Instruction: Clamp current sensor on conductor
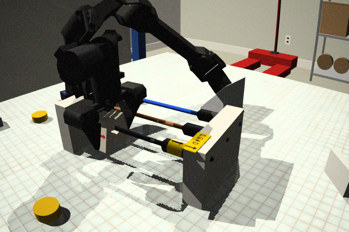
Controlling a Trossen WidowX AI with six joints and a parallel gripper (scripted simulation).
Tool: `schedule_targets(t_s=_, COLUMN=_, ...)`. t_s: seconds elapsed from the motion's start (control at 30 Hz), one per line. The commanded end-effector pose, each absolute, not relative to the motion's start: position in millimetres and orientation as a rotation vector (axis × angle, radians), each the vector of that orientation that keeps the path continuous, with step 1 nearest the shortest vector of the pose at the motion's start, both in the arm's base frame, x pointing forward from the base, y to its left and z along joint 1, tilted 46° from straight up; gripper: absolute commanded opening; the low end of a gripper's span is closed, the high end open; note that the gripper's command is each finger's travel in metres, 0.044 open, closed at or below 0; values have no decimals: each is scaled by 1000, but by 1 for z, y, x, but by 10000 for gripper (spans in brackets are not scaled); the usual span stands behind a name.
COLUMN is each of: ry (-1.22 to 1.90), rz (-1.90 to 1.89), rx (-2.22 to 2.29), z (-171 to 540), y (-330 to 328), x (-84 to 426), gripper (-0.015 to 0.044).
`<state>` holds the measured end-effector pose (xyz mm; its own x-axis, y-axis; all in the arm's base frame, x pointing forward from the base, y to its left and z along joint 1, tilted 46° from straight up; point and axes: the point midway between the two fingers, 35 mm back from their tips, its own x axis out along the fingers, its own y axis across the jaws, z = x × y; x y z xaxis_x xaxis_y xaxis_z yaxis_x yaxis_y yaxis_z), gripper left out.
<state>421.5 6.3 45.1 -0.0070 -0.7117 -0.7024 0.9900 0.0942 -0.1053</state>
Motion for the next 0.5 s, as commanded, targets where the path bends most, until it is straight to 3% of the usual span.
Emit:
schedule_targets(t_s=0.0, ry=712, rz=-1433, rx=486, z=41, y=2, x=420, gripper=440)
schedule_targets(t_s=0.47, ry=711, rz=-1434, rx=498, z=43, y=4, x=421, gripper=353)
